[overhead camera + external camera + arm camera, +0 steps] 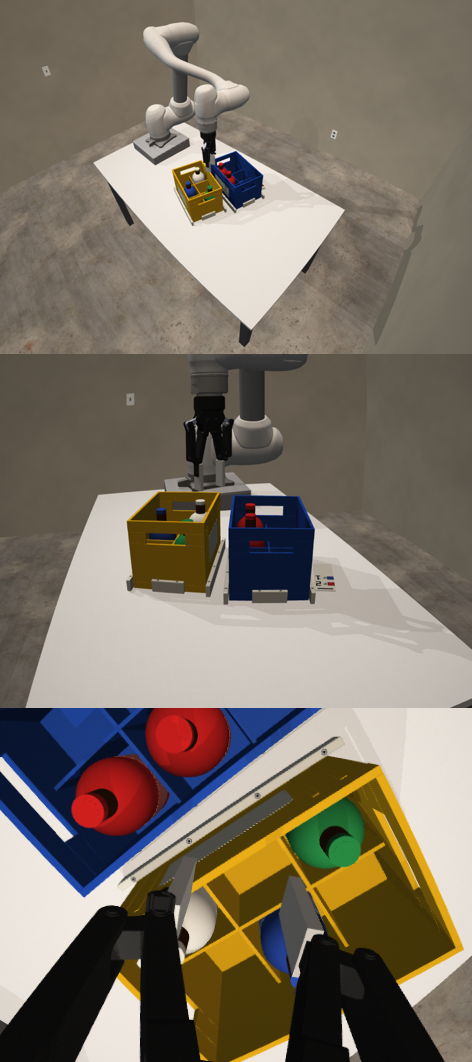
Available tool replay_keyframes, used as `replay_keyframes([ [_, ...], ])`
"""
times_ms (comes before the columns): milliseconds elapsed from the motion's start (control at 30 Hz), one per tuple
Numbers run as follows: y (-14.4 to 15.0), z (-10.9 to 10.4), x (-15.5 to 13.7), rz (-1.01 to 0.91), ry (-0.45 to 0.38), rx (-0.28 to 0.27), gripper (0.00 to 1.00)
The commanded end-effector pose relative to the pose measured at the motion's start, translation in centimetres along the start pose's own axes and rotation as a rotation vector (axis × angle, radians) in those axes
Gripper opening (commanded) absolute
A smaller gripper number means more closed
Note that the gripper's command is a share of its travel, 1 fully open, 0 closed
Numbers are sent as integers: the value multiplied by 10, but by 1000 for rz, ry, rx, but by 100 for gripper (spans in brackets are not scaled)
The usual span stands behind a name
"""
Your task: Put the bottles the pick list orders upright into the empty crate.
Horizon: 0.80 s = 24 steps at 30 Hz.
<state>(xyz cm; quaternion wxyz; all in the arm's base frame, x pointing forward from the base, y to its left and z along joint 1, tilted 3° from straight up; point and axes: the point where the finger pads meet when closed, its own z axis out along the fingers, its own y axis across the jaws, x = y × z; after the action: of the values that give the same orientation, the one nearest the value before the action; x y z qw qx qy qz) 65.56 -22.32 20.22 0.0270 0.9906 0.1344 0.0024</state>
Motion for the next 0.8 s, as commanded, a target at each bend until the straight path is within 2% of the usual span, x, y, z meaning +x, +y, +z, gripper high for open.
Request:
replay_keyframes([
  [0, 8, 0, -10, 0, 0, 0, 38],
  [700, 67, 0, -85, 0, 0, 0, 38],
  [767, 67, 0, -85, 0, 0, 0, 38],
])
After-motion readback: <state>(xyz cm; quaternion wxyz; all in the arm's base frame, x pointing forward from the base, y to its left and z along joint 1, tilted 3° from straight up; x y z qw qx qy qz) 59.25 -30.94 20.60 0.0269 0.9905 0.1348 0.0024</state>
